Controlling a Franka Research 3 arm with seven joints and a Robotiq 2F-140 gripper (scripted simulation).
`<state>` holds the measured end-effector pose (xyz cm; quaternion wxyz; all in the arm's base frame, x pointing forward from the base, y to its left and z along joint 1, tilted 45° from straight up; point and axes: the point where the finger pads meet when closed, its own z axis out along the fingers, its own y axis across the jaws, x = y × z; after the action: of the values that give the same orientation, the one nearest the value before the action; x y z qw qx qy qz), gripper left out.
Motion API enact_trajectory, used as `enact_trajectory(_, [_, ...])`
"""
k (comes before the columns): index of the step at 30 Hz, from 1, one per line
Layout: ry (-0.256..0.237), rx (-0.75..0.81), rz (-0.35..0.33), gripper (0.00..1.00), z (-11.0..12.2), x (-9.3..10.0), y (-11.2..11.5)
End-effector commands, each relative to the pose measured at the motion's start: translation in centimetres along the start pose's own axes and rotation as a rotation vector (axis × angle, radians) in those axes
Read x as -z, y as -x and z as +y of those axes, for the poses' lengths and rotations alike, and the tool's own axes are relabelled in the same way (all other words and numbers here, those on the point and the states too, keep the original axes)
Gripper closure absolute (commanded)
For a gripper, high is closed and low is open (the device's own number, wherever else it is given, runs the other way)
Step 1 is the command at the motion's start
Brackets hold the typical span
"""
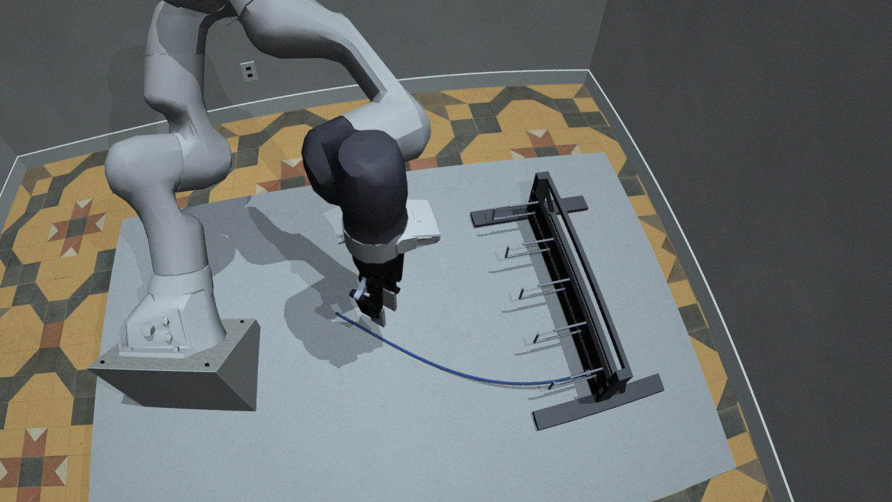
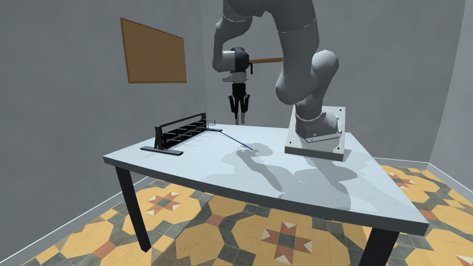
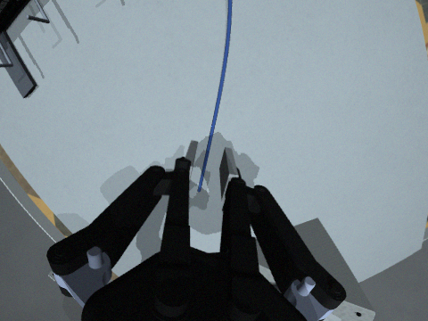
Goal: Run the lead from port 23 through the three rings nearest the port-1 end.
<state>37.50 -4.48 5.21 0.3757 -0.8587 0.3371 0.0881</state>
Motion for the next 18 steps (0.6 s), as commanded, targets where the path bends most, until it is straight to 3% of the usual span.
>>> enact_trajectory(1, [0.003, 0.015, 0.015, 0.80, 0.1, -0.9, -0.4])
enact_trajectory(14, [0.003, 0.015, 0.015, 0.80, 0.2, -6.5, -0.5])
enact_trajectory(18, [0.003, 0.015, 0.015, 0.80, 0.2, -7.3, -0.5])
